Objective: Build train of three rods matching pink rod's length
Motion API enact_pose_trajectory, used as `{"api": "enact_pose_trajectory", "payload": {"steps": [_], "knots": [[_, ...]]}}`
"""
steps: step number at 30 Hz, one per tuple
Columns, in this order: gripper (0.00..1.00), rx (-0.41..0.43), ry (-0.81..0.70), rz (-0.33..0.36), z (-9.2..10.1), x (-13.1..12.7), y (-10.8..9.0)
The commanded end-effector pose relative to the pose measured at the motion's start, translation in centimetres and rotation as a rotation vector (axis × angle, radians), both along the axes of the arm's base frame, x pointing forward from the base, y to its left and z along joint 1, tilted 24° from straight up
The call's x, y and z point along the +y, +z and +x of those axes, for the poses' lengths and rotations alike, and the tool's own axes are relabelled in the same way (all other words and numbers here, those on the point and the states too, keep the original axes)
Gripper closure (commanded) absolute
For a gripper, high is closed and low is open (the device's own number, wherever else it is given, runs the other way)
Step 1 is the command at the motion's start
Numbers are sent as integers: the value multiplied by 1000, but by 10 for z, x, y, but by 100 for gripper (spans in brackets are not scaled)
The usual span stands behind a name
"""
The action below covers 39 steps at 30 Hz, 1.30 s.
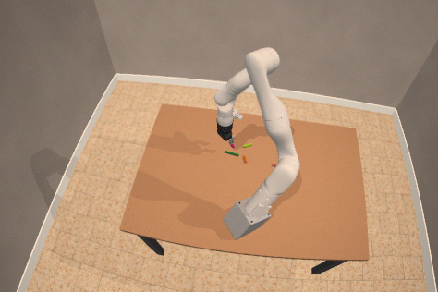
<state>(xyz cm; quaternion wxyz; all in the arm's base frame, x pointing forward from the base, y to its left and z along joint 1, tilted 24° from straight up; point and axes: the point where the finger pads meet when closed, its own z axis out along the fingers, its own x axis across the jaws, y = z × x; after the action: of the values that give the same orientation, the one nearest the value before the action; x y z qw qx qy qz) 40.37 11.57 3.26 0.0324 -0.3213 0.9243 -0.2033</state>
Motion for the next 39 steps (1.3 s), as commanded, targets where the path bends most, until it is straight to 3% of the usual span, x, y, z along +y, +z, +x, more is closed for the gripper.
{"api": "enact_pose_trajectory", "payload": {"steps": [1, 39], "knots": [[0, 0, 3, -1, -1, 2, 0], [0, -18, -34, 5, -14, 4, -6]]}}
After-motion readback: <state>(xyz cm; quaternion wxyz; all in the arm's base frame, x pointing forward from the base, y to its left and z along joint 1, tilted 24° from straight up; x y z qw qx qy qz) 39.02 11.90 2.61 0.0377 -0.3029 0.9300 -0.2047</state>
